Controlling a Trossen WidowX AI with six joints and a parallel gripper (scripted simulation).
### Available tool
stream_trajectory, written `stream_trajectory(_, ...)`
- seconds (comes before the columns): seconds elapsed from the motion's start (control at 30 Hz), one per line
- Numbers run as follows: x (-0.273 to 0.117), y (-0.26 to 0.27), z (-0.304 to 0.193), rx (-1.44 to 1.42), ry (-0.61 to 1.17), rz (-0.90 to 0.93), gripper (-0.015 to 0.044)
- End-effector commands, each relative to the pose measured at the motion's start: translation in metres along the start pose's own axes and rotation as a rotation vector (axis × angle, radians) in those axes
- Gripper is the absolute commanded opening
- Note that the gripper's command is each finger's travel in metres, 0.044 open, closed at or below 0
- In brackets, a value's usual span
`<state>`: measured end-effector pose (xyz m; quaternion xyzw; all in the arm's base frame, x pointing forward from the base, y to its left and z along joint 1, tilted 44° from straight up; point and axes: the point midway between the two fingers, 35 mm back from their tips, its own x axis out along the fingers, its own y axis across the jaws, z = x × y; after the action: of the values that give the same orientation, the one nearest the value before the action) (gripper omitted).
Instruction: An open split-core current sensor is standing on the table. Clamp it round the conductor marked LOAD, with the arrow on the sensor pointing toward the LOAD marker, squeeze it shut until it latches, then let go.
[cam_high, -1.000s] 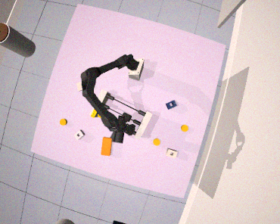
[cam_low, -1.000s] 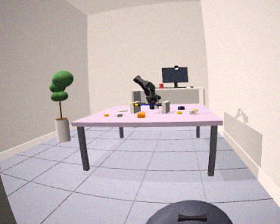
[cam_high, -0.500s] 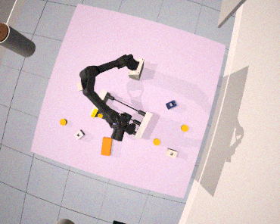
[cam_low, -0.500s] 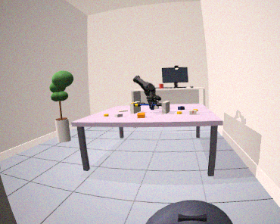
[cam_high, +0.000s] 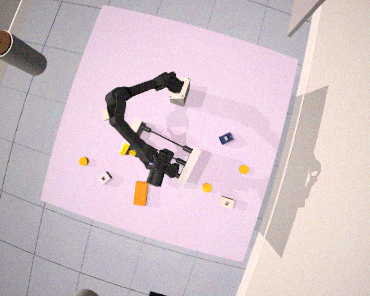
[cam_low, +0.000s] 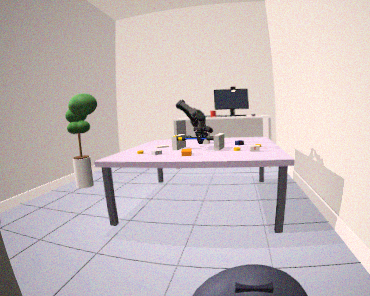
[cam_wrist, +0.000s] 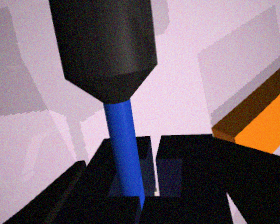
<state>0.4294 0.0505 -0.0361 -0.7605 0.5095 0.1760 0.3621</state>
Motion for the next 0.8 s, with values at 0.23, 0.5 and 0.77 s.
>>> stream_trajectory(0.23, -0.0003, -0.0014, 0.0002, 0.006, -0.002, -0.002, 0.0135)
stream_trajectory(0.5, -0.0003, -0.0014, 0.0002, 0.006, -0.002, -0.002, 0.0000)
stream_trajectory(0.77, -0.0003, -0.0014, 0.0002, 0.006, -0.002, -0.002, 0.0000)
